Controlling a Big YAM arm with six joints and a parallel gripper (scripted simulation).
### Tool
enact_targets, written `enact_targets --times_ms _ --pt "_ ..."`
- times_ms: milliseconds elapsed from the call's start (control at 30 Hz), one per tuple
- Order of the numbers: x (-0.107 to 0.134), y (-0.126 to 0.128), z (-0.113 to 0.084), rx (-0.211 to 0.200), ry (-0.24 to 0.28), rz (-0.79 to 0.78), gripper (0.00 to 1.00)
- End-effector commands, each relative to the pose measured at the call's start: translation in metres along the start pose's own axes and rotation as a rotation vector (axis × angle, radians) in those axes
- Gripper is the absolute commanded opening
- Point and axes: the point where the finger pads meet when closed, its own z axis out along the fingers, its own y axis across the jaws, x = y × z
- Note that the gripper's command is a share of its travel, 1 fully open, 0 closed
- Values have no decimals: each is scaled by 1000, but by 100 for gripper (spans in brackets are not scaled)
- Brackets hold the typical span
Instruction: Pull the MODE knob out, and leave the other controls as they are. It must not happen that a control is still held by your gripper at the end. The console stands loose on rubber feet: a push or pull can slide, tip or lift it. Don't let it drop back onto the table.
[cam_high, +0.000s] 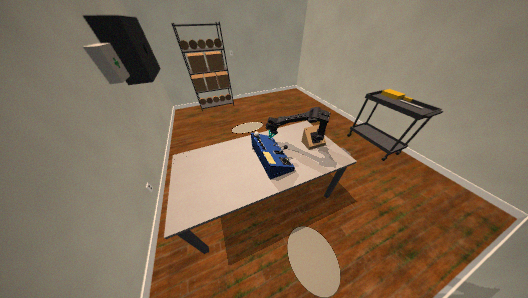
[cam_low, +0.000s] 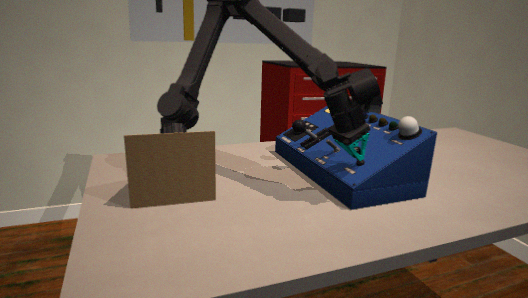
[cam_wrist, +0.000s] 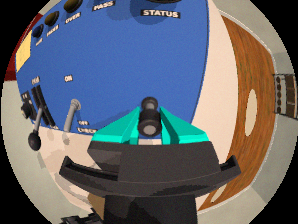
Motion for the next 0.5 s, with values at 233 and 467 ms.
enact_targets --times_ms 233,467 --pt "-13 -4 -34 15 -41 -3 0" --pt "-13 -3 -34 14 -41 -3 0"
